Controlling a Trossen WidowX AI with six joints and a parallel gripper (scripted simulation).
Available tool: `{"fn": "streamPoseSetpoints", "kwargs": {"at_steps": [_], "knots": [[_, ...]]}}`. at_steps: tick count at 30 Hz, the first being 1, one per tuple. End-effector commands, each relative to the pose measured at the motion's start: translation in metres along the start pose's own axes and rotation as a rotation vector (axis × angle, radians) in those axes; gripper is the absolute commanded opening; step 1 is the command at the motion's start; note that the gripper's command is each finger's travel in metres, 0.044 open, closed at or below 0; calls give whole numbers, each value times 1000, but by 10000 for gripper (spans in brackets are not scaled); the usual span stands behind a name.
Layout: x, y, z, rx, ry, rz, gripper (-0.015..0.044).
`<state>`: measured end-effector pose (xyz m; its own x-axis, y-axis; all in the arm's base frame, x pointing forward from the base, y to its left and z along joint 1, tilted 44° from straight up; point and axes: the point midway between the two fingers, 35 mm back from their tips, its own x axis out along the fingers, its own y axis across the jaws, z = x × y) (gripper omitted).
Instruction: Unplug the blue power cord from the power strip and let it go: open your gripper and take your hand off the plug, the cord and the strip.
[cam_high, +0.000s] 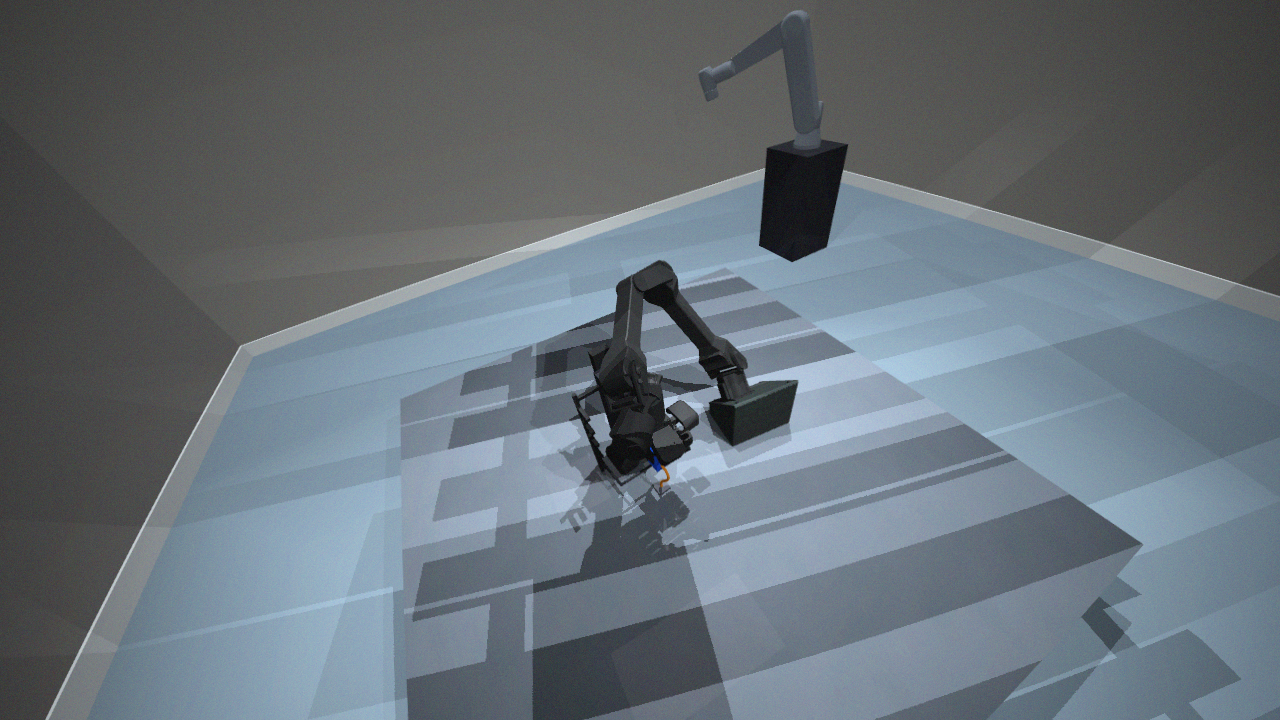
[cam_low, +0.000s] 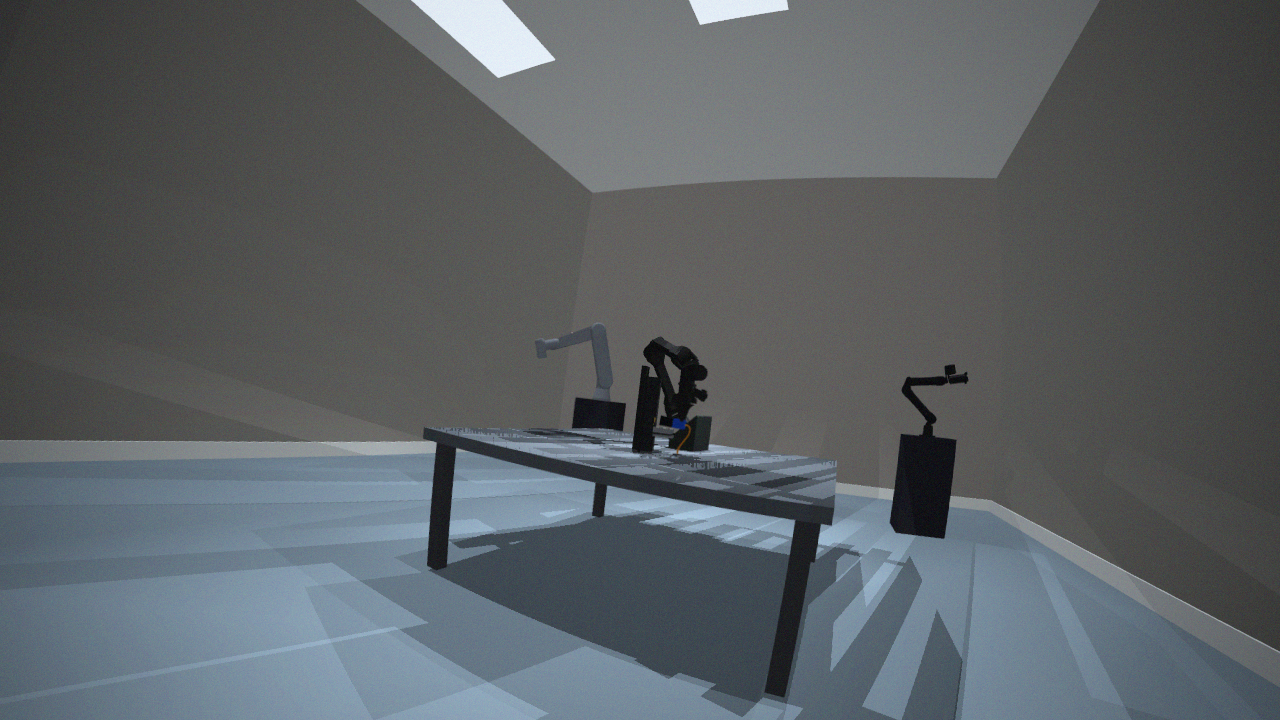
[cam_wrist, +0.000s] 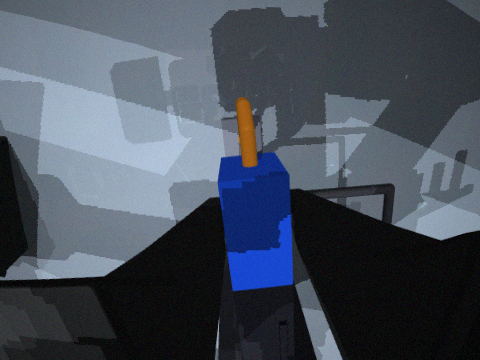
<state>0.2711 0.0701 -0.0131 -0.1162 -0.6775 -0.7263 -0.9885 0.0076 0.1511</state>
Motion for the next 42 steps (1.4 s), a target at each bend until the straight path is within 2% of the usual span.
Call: {"fn": "streamPoseSetpoints", "kwargs": {"at_steps": [1, 11, 15, 20, 42], "knots": [[0, -1, -2, 5, -3, -1, 79], [1, -1, -4, 5, -3, -2, 341], [-5, -2, 19, 4, -6, -2, 440], [-12, -1, 56, 5, -6, -2, 440], [-12, -1, 56, 5, -6, -2, 440]]}}
